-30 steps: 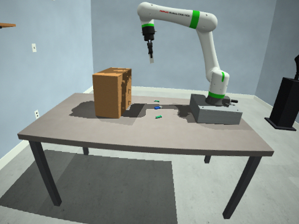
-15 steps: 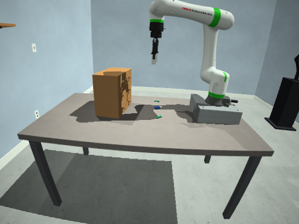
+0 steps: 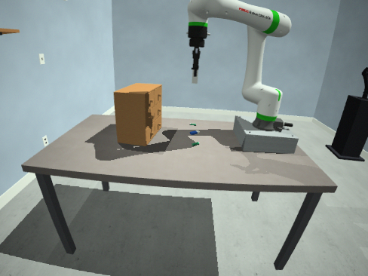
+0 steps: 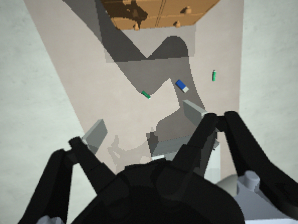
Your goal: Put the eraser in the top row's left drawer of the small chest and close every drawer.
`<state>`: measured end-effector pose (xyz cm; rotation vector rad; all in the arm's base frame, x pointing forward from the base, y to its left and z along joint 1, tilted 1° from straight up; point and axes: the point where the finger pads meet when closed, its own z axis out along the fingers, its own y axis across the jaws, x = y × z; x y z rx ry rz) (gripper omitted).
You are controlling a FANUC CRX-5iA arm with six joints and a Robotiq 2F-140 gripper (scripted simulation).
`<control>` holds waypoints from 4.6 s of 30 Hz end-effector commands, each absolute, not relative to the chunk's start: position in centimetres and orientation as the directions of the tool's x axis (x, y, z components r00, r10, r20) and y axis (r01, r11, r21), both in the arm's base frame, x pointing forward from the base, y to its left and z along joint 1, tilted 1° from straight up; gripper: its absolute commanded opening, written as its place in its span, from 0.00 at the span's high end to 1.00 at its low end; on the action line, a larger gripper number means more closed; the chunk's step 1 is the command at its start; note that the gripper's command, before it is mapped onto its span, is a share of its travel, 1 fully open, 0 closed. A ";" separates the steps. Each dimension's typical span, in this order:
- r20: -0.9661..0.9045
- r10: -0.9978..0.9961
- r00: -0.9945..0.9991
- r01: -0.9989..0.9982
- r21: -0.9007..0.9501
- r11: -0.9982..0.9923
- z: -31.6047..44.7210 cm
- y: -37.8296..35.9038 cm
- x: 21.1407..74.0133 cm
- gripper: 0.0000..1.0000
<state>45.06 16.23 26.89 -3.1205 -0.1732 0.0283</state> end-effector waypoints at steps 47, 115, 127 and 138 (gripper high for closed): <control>0.527 -0.032 0.849 -0.029 -0.014 -0.999 20.2 16.1 53.1 0.00; 0.694 -0.030 0.720 -0.028 -0.015 -0.999 16.2 16.0 59.6 0.80; 0.694 -0.030 0.720 -0.028 -0.015 -0.999 15.4 16.0 62.1 0.80; 0.694 -0.030 0.720 -0.028 -0.015 -0.999 15.4 16.0 62.2 0.80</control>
